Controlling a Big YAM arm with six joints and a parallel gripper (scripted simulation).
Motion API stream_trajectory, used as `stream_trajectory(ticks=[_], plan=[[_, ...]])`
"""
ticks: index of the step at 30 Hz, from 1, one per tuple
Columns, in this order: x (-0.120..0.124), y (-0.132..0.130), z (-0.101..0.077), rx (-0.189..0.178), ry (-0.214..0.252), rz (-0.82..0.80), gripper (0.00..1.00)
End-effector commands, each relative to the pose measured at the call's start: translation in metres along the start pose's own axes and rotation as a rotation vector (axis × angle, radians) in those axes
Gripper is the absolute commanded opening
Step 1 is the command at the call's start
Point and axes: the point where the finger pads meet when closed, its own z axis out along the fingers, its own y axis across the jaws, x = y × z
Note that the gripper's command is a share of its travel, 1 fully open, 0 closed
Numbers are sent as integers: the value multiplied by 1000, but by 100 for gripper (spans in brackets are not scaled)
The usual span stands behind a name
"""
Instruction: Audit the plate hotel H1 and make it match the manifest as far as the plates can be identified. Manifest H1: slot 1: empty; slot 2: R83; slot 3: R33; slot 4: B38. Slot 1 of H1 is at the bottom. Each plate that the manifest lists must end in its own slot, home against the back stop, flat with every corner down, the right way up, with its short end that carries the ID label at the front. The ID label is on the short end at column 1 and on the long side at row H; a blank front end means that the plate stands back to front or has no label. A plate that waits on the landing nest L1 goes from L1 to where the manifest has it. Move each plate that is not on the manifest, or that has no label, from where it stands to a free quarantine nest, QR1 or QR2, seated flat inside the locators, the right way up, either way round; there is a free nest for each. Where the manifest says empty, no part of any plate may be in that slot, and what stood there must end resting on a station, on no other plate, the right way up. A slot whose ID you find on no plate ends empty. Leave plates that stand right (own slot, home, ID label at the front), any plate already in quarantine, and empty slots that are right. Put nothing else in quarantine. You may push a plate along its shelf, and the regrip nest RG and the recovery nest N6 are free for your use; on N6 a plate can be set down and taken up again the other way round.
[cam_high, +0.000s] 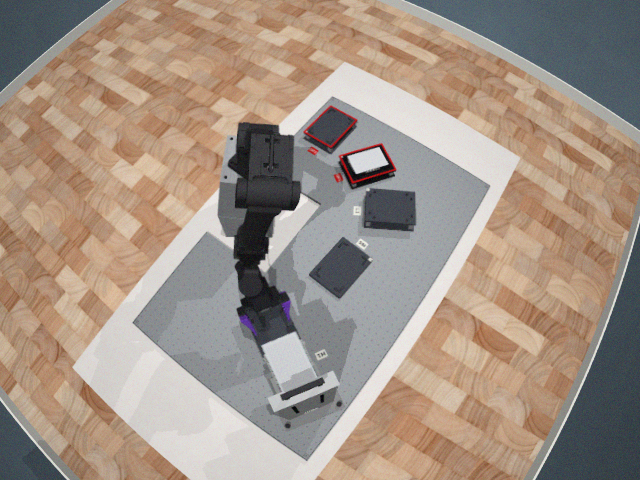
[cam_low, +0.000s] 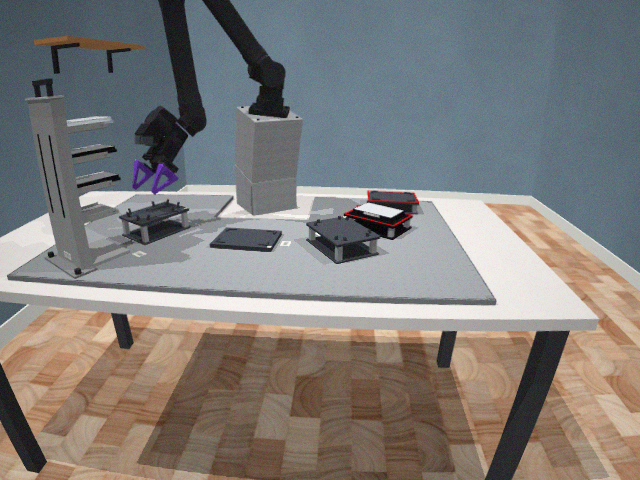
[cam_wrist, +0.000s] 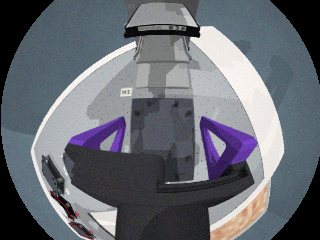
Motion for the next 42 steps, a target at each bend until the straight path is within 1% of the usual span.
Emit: stream_trajectory(ticks=[1, 12, 14, 15, 16, 17, 25, 29, 31, 32, 34, 42], plan=[[-14, -6, -10, 14, -39, -20, 100], [-11, -5, -28, 14, -36, -19, 100], [-11, -5, -28, 14, -36, -19, 100], [-7, 0, -28, 3, -24, -23, 100], [-11, -3, -31, 10, -33, -22, 100], [-10, -5, -33, 14, -32, -17, 100], [-4, -4, -47, 11, -14, -9, 100], [-3, -4, -53, 11, -13, -8, 100], [-3, -4, -53, 11, -13, -8, 100], [-3, 0, -53, 3, -10, -15, 100], [-3, -4, -58, 11, -12, -8, 100], [-20, -4, -76, 11, -14, -10, 100]])
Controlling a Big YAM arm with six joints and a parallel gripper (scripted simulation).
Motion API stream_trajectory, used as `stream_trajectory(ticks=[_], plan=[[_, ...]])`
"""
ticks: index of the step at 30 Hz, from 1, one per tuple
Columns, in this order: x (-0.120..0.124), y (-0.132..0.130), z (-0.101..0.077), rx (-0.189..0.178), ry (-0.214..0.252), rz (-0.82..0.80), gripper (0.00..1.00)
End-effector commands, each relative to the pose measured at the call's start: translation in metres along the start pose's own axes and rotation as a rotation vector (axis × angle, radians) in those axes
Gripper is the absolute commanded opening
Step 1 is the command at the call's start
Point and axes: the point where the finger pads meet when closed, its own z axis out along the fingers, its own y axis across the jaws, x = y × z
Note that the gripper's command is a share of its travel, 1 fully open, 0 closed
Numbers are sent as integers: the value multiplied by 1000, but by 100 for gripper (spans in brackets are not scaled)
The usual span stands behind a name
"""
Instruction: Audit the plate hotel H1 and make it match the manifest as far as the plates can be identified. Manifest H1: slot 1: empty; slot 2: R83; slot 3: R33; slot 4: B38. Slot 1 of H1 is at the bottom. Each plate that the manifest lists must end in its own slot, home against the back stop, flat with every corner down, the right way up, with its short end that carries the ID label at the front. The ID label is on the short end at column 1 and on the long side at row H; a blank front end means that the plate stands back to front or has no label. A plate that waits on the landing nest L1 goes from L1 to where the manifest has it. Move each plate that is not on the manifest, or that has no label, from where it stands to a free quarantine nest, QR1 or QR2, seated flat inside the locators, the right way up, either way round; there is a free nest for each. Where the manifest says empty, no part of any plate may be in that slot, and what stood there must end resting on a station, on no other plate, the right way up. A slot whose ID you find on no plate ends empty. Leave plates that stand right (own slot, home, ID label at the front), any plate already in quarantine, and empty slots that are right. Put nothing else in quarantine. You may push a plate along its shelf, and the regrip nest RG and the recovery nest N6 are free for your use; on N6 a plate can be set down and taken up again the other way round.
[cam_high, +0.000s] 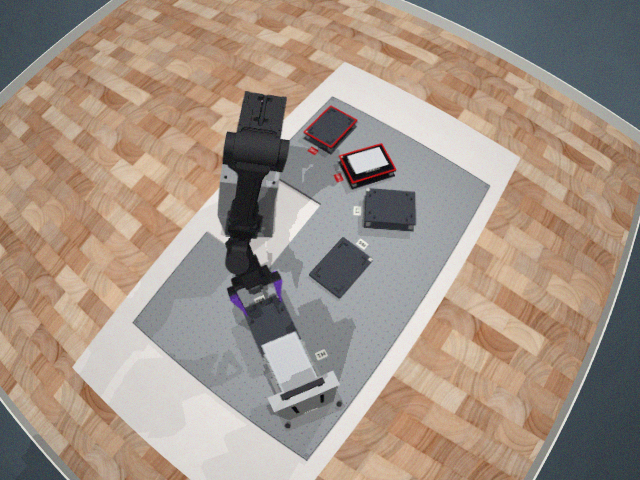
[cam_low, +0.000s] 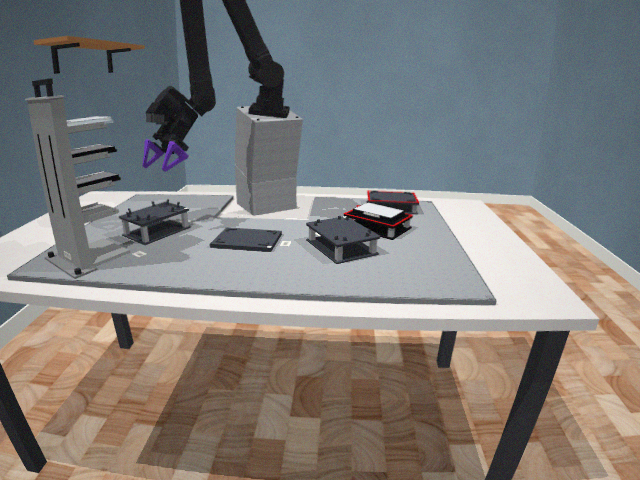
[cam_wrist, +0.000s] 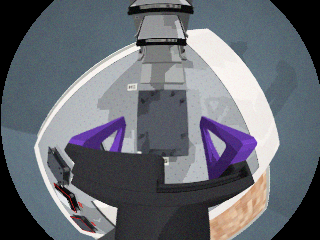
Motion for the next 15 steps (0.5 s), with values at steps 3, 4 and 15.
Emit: stream_trajectory(ticks=[3, 4, 15], plan=[[-19, -3, -15, 9, -16, -17, 100], [-21, -3, -18, 9, -17, -17, 100], [-43, -3, -39, 9, -19, -19, 100]])
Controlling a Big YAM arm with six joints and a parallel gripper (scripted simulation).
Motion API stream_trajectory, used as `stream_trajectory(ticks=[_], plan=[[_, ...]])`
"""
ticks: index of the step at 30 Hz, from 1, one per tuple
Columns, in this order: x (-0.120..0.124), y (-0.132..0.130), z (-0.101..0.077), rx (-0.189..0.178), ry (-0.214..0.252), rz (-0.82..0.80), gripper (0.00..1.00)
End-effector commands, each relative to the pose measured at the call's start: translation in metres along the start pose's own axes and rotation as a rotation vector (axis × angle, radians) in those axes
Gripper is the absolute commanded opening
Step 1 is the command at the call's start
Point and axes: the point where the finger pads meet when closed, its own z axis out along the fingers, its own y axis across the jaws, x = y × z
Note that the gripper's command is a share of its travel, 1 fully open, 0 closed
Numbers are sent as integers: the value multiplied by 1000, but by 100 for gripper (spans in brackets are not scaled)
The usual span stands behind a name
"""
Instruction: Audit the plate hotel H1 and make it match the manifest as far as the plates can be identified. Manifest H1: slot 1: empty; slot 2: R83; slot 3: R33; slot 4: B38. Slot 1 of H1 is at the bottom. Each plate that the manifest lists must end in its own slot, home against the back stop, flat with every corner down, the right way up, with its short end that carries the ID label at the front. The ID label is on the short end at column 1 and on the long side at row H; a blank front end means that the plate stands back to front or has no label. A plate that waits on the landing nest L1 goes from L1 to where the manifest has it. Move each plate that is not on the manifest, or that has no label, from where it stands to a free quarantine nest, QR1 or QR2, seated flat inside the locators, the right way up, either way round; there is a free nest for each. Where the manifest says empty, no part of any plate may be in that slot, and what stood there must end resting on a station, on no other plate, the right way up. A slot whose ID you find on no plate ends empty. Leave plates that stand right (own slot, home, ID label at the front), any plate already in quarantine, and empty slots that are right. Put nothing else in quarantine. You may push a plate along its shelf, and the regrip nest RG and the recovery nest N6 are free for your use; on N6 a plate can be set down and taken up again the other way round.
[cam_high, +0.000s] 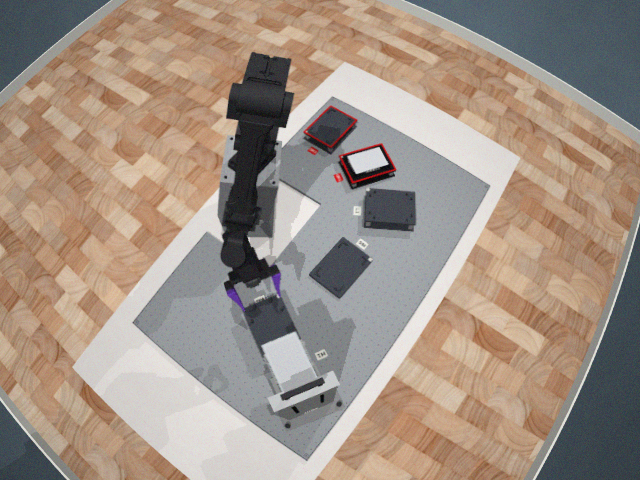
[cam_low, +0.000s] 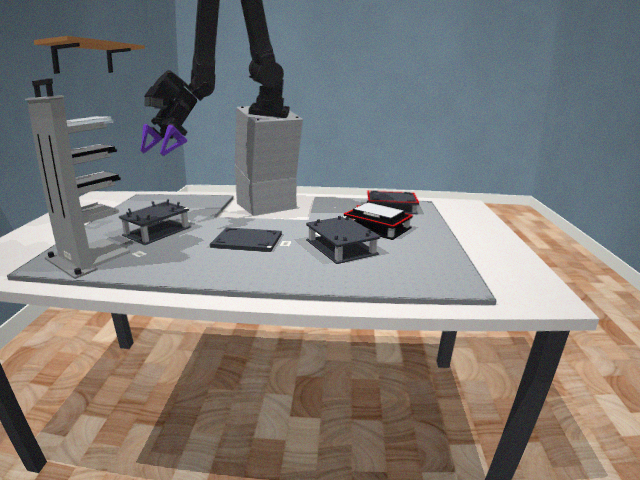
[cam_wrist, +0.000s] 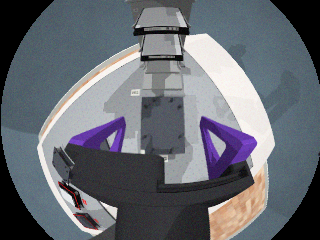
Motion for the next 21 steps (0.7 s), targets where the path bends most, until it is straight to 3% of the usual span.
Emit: stream_trajectory(ticks=[1, 9, 11, 21], plan=[[-14, -4, -10, 10, -17, -17, 100], [-27, 2, -22, -2, -12, -27, 100], [-33, -4, -29, 10, -18, -18, 100], [-77, -11, -50, 18, -47, -38, 100]])
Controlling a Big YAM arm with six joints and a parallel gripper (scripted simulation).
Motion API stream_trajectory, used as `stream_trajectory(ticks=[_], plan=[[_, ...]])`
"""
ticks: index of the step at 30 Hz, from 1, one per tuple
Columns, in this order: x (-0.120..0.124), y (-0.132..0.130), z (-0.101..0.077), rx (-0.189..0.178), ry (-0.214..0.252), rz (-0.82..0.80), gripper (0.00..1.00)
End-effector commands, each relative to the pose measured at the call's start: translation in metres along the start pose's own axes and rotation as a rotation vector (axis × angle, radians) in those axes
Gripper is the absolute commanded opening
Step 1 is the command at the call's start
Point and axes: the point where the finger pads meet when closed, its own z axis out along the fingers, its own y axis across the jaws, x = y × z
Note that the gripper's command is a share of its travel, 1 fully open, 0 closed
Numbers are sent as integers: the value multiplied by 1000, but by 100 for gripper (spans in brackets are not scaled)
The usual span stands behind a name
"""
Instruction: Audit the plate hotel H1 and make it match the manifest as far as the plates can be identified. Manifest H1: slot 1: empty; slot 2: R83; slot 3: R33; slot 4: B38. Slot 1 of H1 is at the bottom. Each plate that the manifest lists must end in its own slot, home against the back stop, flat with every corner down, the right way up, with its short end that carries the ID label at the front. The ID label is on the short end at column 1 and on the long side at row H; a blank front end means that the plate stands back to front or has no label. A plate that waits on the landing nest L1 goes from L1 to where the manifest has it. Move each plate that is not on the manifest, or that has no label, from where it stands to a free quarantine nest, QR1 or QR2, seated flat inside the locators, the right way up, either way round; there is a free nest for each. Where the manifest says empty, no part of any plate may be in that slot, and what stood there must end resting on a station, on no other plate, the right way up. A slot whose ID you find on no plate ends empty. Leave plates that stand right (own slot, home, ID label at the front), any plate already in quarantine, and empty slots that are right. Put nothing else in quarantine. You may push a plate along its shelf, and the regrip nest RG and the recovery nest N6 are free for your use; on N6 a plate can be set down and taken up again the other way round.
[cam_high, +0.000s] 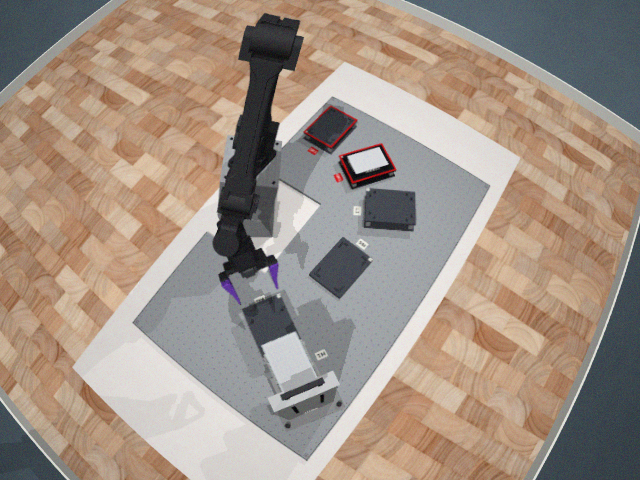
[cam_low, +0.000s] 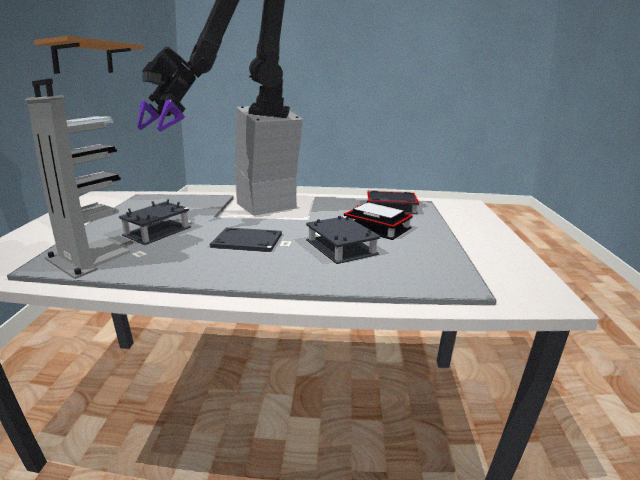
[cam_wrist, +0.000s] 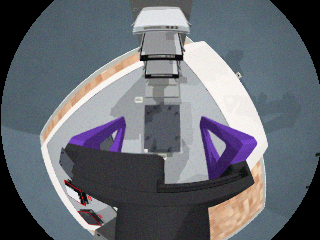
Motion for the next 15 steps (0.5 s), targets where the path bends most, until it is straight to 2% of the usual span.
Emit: stream_trajectory(ticks=[1, 4, 5, 7, 15], plan=[[-31, -11, -7, 16, -39, -34, 100], [-33, -10, -10, 16, -38, -33, 100], [-25, -1, -11, 0, -19, -33, 100], [-43, -11, -17, 17, -41, -36, 100], [-65, -11, -38, 19, -45, -40, 100]])
